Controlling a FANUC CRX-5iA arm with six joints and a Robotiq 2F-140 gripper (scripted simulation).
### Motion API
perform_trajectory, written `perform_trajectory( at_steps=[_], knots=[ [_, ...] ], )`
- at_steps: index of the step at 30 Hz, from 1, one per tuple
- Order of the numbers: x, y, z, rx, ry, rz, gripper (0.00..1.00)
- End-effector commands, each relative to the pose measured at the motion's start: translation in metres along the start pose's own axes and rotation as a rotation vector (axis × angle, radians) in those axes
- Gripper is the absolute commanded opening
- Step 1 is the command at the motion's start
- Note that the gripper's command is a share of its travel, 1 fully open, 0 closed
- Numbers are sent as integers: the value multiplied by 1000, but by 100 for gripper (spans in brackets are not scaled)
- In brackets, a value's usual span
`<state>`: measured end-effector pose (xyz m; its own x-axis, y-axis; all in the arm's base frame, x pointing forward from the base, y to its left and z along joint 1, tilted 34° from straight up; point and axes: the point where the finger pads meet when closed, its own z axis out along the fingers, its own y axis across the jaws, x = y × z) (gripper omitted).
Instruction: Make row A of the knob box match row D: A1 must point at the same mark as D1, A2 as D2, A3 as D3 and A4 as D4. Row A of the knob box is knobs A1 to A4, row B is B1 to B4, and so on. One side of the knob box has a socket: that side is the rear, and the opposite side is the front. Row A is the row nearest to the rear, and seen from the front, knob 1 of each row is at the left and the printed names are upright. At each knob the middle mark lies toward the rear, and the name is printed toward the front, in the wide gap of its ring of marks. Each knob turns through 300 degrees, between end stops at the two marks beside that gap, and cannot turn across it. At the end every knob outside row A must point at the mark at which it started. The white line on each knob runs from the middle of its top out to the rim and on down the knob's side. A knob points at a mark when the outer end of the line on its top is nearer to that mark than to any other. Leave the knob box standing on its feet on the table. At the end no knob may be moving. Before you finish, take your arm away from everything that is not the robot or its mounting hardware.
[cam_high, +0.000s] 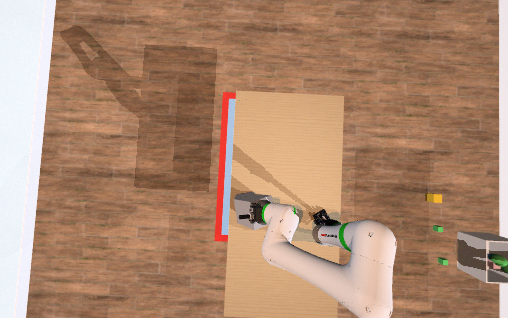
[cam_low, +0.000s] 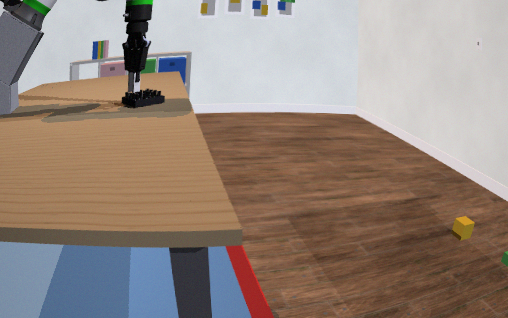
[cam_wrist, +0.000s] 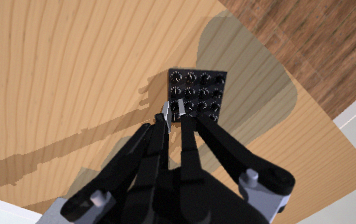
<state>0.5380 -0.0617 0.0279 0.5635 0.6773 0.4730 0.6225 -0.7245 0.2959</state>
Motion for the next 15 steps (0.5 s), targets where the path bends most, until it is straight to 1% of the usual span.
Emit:
perform_trajectory(
  at_steps=[1,9,15],
  knots=[
    [0,0,-8,1,-1,0,12],
    [0,0,-29,1,-1,0,12],
    [0,0,-32,1,-1,0,12]
  ],
)
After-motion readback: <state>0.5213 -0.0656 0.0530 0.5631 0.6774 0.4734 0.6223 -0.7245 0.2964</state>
